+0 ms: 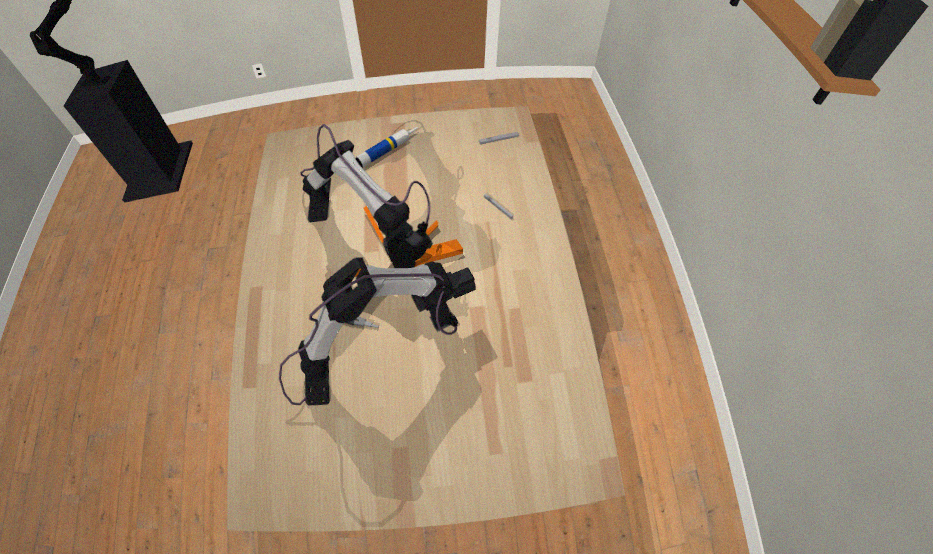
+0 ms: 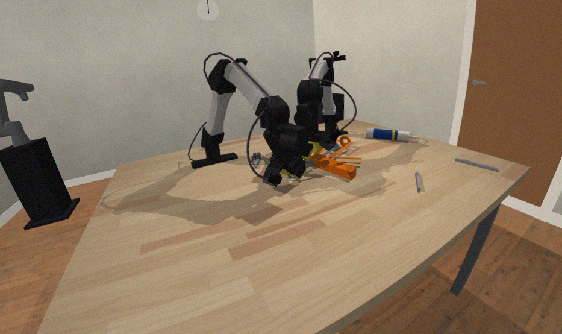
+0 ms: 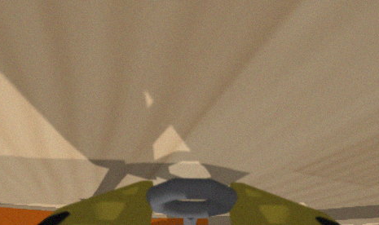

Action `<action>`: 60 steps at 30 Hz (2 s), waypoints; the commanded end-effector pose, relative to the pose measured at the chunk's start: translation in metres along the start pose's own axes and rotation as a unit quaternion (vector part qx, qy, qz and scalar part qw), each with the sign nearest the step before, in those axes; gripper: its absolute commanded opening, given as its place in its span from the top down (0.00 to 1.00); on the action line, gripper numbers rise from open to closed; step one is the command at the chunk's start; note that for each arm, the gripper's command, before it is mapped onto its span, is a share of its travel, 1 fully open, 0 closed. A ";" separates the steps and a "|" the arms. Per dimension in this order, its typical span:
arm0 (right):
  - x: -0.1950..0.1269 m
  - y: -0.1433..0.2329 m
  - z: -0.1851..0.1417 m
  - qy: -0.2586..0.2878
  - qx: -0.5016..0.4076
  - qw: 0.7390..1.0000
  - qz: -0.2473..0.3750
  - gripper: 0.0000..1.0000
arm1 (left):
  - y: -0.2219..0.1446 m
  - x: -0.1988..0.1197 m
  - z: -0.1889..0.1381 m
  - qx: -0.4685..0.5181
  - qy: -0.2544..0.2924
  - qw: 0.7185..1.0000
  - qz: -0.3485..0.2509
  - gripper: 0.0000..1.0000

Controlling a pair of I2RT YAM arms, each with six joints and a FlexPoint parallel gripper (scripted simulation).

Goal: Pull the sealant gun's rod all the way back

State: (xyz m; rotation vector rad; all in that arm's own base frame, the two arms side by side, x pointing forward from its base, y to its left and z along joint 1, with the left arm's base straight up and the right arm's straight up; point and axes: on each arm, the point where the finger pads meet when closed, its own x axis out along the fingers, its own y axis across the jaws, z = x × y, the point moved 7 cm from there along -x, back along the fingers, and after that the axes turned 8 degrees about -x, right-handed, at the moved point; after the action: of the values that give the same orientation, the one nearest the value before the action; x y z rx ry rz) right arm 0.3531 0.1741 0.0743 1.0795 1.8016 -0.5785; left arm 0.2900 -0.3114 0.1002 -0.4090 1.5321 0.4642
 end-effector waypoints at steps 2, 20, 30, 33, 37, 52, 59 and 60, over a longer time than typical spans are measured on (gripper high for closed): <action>-0.017 0.002 0.006 -0.024 -0.002 1.000 0.020 0.74 | 0.003 0.013 0.000 0.001 -0.004 0.999 0.038 0.54; -0.026 0.000 0.047 -0.078 0.015 0.997 0.014 0.74 | 0.021 0.023 0.002 -0.008 0.001 0.990 0.138 0.54; -0.038 -0.006 0.077 -0.088 0.017 0.996 0.008 0.74 | 0.027 0.019 0.003 -0.011 -0.001 0.987 0.159 0.54; -0.042 -0.006 0.085 -0.087 0.015 0.996 0.012 0.74 | 0.026 0.019 0.003 -0.011 -0.001 0.988 0.156 0.54; -0.045 -0.006 0.090 -0.081 0.012 0.997 0.014 0.74 | 0.025 0.018 0.002 -0.006 -0.001 0.989 0.147 0.54; -0.053 -0.009 0.104 -0.064 0.007 0.998 0.013 0.74 | 0.019 0.013 0.001 -0.003 -0.002 0.993 0.120 0.54; -0.057 -0.016 0.110 0.006 0.003 1.000 -0.002 0.74 | 0.015 0.000 0.001 -0.003 -0.005 0.996 0.087 0.54; -0.057 -0.016 0.110 0.006 0.003 1.000 -0.002 0.74 | 0.014 0.000 0.001 -0.002 -0.005 0.997 0.080 0.54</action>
State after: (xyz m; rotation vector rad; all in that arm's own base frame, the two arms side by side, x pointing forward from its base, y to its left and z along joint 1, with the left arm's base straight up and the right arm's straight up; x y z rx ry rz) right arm 0.3918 0.0846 0.0720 1.1032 1.8331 -0.5684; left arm 0.3026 -0.3321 0.1016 -0.4115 1.5442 0.4542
